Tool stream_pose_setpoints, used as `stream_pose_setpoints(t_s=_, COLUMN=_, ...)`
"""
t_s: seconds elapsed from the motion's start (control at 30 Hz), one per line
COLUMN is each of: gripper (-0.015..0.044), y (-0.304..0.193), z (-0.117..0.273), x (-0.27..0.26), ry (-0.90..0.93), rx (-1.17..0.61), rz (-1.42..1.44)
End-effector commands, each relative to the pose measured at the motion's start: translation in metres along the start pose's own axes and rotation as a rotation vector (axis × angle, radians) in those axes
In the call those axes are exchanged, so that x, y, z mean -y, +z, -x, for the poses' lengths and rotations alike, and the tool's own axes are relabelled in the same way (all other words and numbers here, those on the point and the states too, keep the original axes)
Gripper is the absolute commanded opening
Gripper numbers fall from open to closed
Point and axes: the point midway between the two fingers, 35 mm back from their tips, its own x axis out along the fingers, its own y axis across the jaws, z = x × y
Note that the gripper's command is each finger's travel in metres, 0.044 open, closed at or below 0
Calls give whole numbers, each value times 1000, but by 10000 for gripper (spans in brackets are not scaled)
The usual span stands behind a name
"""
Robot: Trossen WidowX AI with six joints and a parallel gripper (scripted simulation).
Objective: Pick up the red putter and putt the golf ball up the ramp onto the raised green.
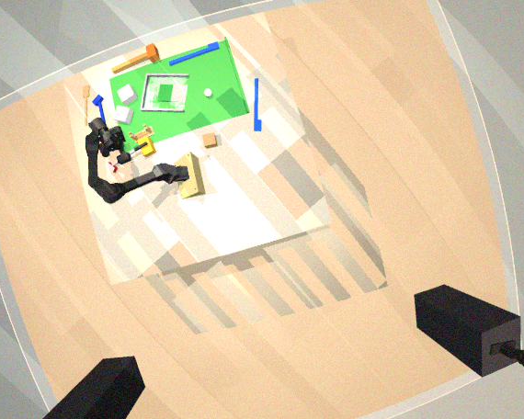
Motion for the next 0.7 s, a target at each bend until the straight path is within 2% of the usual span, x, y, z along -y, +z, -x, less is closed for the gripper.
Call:
stream_pose_setpoints(t_s=0.0, gripper=440, y=4, z=-1, x=-5, ry=12, rx=13, rz=39)
stream_pose_setpoints(t_s=0.67, gripper=440, y=1, z=-47, x=-6, ry=11, rx=15, rz=40)
